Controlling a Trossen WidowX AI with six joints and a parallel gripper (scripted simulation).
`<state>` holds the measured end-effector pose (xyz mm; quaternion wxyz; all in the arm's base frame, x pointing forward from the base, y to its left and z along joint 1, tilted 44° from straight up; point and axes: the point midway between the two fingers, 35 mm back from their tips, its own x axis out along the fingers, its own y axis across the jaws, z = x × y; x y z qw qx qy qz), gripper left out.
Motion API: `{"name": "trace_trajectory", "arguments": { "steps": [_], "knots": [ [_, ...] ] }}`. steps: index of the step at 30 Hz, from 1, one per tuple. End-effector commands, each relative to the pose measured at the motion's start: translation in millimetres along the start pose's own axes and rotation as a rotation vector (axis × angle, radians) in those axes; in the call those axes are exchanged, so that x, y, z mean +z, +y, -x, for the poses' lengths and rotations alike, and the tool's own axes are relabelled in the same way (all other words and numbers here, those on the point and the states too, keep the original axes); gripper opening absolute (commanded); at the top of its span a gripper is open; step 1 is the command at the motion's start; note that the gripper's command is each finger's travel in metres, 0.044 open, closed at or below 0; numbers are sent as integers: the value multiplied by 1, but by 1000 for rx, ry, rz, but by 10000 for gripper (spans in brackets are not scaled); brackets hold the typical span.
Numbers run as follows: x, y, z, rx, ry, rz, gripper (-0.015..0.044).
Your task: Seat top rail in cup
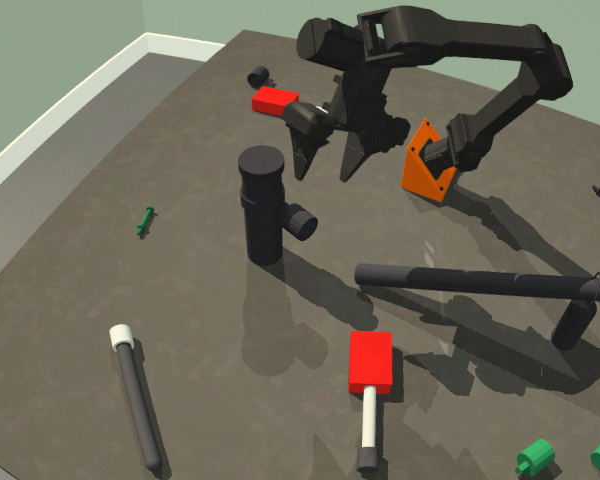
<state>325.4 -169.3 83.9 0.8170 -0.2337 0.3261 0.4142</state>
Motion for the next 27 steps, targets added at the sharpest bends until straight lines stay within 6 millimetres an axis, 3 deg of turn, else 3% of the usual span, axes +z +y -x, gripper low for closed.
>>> {"name": "trace_trajectory", "arguments": {
  "steps": [1, 7, 15, 27],
  "knots": [
    [-8, -5, -3, -10, 22, 84, 440],
    [-8, -5, -5, -10, 22, 84, 440],
    [-10, 17, -44, -11, 21, 84, 440],
    [-11, 17, -56, -11, 22, 84, 440]
  ]
}}
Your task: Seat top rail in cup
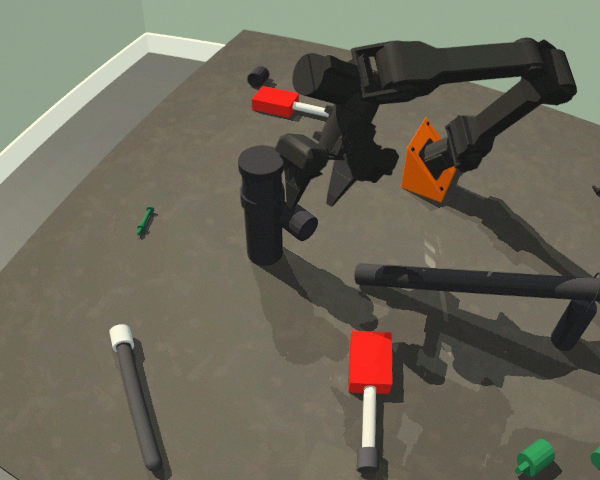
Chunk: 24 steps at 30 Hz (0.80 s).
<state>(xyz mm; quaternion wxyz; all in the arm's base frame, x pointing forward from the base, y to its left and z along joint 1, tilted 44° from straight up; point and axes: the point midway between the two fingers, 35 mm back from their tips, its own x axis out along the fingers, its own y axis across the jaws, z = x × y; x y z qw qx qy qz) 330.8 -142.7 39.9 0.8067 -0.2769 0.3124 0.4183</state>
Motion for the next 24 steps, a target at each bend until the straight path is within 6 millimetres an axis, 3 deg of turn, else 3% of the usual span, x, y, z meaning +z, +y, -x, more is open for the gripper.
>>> {"name": "trace_trajectory", "arguments": {
  "steps": [1, 24],
  "knots": [
    [0, 2, -9, 9, 3, -5, 440],
    [0, 2, -47, 8, 2, -4, 440]
  ]
}}
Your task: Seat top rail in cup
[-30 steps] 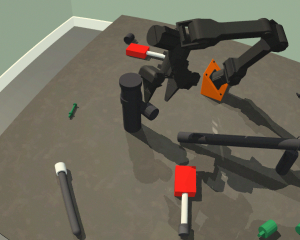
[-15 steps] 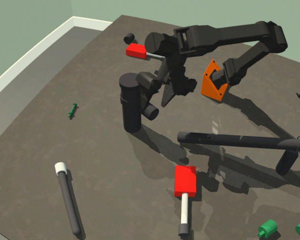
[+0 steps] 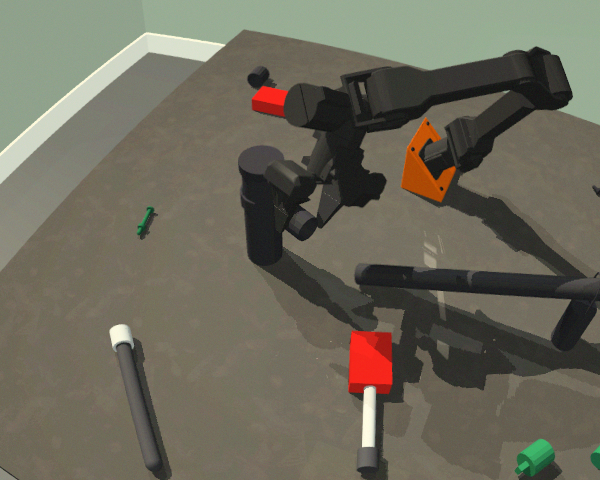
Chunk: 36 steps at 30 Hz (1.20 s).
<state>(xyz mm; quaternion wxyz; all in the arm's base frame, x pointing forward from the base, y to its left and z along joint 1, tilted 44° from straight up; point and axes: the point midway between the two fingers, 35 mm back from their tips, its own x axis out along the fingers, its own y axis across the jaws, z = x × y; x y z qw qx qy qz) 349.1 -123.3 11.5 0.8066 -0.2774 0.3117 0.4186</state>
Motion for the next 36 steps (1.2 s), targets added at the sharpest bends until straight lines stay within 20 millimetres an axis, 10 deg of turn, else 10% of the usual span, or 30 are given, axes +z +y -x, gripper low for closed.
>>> {"name": "trace_trajectory", "arguments": {
  "steps": [1, 16, 36],
  "knots": [
    [0, 3, -9, 8, 3, -6, 440],
    [1, 4, -28, 7, 0, -6, 440],
    [1, 7, -26, 7, -16, 22, 0]
  ]
}}
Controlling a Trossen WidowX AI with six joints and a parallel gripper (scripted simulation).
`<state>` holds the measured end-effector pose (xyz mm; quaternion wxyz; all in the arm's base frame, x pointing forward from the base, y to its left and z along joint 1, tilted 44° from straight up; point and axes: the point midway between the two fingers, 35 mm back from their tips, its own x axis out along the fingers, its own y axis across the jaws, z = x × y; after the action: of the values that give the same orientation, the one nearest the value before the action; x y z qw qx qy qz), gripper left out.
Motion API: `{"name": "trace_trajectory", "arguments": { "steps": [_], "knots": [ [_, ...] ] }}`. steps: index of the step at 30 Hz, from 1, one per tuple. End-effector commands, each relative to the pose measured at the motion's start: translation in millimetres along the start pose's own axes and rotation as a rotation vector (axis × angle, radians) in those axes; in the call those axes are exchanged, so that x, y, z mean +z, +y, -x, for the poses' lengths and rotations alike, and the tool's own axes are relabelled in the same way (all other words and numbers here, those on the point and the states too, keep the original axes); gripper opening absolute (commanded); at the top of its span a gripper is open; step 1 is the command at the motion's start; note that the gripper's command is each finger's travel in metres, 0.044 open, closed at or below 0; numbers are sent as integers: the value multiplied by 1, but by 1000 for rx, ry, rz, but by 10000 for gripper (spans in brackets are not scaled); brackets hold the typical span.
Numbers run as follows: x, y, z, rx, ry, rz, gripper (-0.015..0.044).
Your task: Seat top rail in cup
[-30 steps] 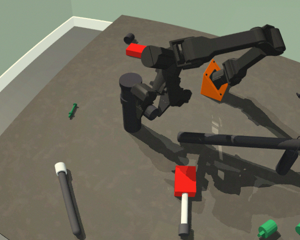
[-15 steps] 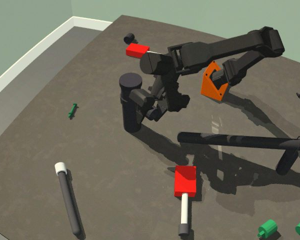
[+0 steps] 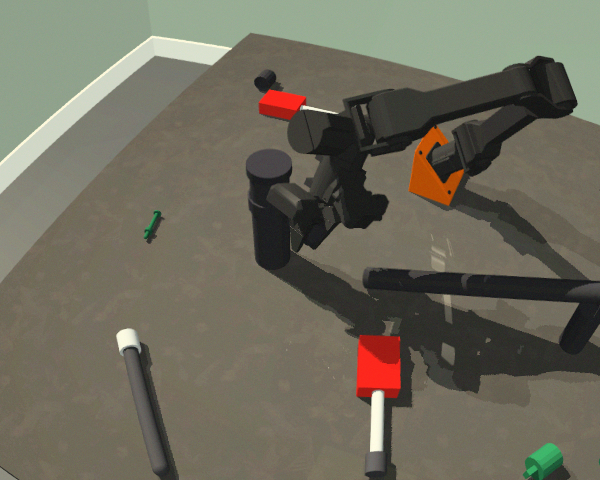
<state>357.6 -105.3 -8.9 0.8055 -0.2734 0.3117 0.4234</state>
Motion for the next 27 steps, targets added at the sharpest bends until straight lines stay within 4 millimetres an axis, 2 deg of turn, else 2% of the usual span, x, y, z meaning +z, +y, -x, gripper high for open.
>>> {"name": "trace_trajectory", "arguments": {
  "steps": [1, 27],
  "knots": [
    [-1, 2, 2, -4, -16, 36, 0],
    [-4, 17, 11, -3, -111, 202, 0]
  ]
}}
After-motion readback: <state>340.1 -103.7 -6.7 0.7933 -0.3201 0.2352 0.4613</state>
